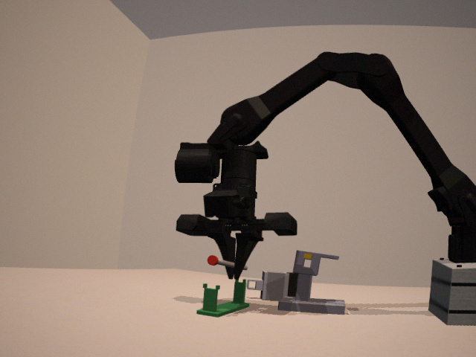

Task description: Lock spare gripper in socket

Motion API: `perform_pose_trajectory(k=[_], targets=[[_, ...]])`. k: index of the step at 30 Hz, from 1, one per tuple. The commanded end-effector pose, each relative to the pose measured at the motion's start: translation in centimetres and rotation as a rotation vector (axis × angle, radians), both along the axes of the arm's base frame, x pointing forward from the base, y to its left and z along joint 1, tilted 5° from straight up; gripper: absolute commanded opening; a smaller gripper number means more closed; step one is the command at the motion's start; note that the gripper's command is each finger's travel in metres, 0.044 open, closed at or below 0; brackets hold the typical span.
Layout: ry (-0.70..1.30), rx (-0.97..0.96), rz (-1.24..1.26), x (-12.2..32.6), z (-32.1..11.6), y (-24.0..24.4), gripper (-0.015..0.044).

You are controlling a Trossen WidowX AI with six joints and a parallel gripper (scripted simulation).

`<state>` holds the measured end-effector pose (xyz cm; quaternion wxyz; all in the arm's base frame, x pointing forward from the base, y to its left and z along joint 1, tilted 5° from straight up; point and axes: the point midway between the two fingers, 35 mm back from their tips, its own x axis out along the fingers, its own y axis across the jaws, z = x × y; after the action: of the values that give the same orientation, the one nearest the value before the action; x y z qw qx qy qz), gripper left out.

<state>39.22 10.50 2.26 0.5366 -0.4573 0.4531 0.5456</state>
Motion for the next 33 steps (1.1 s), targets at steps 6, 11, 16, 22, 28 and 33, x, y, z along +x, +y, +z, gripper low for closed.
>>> perform_pose_trajectory(k=[6,11,16,22,28,33], targets=[[0.000,0.000,0.005,0.0,-1.6,0.1,0.0000],[-0.004,0.001,0.004,0.1,-2.3,0.1,0.0000],[-0.008,0.002,0.003,0.1,-2.9,0.2,0.0000],[-0.010,0.002,0.002,0.1,-3.1,0.2,0.0000],[-0.010,0.002,0.002,0.1,-3.1,0.2,0.0000],[-0.010,0.002,0.002,0.1,-3.1,0.2,0.0000]])
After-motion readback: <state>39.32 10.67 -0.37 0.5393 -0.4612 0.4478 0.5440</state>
